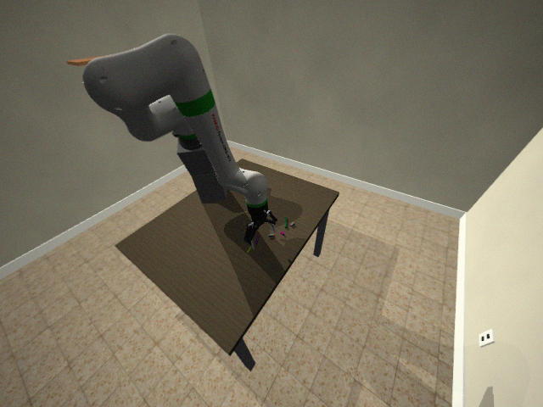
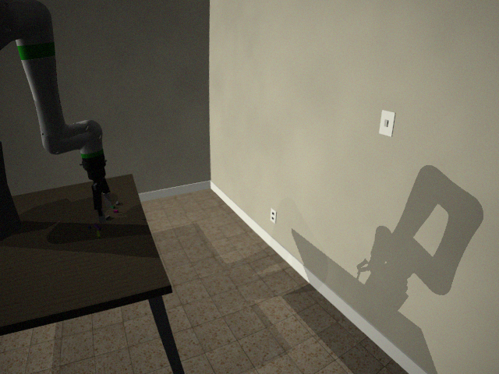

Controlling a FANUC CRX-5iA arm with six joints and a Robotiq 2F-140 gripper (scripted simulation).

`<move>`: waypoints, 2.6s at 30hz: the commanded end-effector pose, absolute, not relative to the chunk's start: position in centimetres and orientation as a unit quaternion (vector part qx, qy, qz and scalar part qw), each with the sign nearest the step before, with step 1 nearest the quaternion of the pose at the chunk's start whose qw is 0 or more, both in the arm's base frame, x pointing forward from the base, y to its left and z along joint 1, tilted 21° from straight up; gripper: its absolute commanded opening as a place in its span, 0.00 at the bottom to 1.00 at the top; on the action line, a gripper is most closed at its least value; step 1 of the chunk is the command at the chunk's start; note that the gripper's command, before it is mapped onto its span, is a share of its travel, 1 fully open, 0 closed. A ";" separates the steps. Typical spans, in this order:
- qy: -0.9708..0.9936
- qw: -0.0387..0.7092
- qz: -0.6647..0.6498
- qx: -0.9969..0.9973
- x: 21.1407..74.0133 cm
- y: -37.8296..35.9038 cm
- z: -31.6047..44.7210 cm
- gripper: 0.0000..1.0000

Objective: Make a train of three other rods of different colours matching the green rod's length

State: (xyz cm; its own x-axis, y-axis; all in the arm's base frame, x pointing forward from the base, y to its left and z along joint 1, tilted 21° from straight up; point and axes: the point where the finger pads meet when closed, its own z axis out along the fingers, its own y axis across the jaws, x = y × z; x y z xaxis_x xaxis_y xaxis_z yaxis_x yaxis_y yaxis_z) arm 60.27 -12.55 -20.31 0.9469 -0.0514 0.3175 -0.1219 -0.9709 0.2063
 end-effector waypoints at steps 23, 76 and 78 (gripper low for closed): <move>-0.439 0.039 0.198 0.876 63.6 -5.0 -21.3 1.00; -0.886 -0.073 0.168 0.427 62.3 9.0 -24.5 1.00; -0.886 -0.073 0.168 0.427 62.3 9.0 -24.5 1.00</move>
State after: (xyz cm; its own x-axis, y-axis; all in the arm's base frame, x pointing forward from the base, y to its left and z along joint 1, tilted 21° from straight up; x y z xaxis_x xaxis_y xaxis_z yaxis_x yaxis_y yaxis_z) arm 62.31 8.99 -24.53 -0.6252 -0.7802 0.0183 -0.7339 0.5798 -0.3539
